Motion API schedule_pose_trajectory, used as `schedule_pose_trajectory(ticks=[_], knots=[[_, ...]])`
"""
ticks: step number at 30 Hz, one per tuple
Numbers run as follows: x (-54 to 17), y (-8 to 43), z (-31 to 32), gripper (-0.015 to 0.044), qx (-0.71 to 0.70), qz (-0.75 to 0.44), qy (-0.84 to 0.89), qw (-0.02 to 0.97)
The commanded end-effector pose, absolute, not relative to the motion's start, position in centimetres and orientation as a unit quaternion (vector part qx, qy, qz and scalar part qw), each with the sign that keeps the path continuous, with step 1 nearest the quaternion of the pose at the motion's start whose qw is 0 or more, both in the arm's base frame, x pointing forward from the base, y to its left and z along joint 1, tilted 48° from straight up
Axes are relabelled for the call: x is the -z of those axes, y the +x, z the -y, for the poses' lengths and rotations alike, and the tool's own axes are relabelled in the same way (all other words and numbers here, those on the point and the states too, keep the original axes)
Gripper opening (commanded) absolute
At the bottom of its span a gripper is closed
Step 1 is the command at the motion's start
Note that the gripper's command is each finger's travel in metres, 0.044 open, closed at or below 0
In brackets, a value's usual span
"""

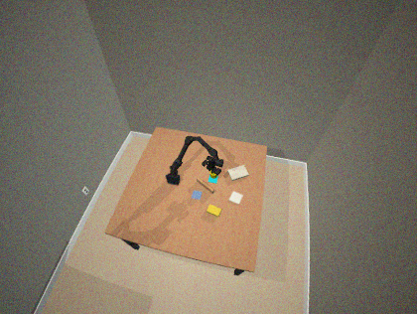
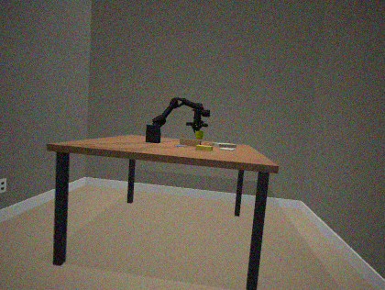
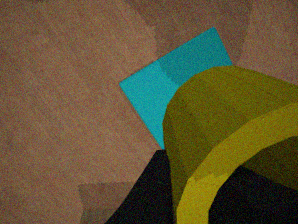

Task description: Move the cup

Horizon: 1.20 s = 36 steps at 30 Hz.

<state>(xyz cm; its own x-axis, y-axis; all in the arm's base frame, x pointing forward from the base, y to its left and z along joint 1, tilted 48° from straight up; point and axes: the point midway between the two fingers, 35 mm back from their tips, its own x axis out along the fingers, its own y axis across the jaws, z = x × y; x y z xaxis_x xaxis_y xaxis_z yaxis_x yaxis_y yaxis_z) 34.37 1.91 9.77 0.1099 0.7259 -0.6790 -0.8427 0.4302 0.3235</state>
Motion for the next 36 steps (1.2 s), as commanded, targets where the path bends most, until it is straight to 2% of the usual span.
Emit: schedule_pose_trajectory(ticks=[1, 36], knots=[[-9.2, 34.2, -2.6, 0.0000, -0.530, -0.409, -0.066, 0.740], [-6.9, 34.7, -5.3, 0.0000, -0.530, -0.406, -0.071, 0.741]])
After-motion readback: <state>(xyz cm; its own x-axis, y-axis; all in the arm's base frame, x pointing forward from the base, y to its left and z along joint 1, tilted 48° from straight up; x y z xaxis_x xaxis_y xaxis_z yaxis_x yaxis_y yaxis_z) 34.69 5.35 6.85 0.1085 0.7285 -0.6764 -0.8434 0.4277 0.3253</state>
